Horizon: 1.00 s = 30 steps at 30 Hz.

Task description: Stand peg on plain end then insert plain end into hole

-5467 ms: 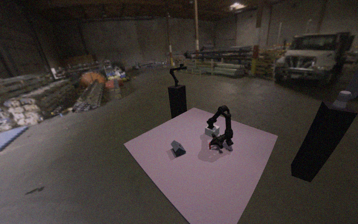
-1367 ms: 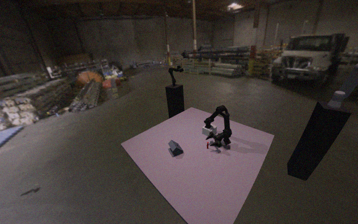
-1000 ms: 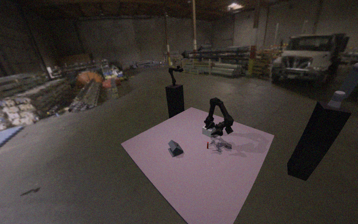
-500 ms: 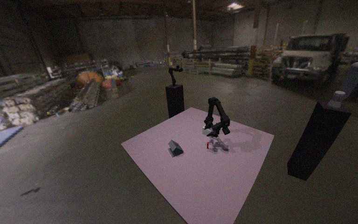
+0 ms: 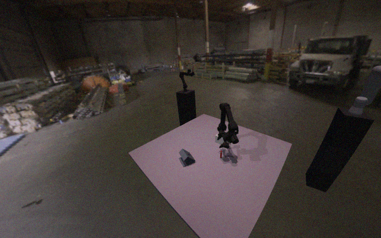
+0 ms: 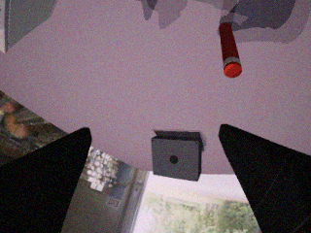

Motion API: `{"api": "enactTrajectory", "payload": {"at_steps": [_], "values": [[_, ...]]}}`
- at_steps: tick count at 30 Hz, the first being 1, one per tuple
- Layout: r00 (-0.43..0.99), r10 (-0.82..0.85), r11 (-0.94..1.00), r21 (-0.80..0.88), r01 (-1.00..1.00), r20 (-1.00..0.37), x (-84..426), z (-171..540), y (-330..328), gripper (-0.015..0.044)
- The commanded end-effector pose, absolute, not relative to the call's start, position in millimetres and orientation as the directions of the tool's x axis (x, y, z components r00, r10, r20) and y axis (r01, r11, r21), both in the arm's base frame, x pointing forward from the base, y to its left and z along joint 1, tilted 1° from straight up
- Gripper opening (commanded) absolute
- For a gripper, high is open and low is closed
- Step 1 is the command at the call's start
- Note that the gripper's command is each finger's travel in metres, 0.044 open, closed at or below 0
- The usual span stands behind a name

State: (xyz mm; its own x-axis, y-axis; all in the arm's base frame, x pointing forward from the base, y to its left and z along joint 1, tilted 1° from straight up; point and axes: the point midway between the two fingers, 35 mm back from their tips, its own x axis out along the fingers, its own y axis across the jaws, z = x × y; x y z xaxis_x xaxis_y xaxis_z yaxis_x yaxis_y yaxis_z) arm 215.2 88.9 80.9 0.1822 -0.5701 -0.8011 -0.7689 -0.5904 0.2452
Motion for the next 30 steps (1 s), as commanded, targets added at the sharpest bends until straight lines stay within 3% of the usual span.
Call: {"api": "enactTrajectory", "payload": {"at_steps": [1,17,30], "values": [[0.124,-0.484,-0.612,0.234,-0.756,-0.866,218,75,92,0.0440],[0.042,-0.014,-0.751,-0.017,-0.660,-0.999,246,74,111,0.0440],[0.044,0.006,-0.748,-0.034,-0.663,-0.999,248,64,112,0.0440]]}}
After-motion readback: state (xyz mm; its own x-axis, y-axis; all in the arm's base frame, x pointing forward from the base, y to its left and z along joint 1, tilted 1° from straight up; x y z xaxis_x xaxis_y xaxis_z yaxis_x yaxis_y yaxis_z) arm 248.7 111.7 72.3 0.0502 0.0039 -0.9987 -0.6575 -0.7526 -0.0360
